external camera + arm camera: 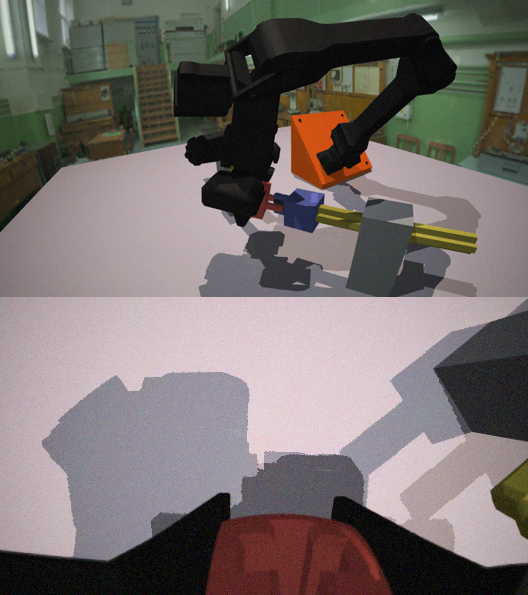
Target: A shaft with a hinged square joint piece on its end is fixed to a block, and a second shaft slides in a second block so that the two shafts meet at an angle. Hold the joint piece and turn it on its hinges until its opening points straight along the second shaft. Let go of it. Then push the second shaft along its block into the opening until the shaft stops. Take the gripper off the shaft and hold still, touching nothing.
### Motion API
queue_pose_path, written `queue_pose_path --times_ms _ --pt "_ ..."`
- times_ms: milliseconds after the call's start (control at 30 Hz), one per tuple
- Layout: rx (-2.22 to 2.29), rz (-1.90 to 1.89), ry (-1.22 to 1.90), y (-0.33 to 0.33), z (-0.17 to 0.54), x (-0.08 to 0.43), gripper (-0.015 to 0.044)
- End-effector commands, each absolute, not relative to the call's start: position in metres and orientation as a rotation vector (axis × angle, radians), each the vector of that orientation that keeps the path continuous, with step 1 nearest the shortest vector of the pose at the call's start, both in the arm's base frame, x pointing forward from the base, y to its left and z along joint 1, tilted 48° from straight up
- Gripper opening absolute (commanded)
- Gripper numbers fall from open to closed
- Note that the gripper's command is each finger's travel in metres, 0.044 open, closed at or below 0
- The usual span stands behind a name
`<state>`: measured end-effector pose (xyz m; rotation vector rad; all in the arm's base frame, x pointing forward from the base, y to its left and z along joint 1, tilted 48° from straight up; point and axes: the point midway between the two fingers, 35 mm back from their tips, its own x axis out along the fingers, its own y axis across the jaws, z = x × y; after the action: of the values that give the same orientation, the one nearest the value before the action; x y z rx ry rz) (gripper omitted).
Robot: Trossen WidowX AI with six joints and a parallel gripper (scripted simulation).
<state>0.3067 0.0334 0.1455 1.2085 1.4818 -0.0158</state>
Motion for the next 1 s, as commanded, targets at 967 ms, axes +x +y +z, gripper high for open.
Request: queue_pose_path --times_ms 967 --pt "1.590 -0.407 1.652 0.029 0.131 0.287 0.0000"
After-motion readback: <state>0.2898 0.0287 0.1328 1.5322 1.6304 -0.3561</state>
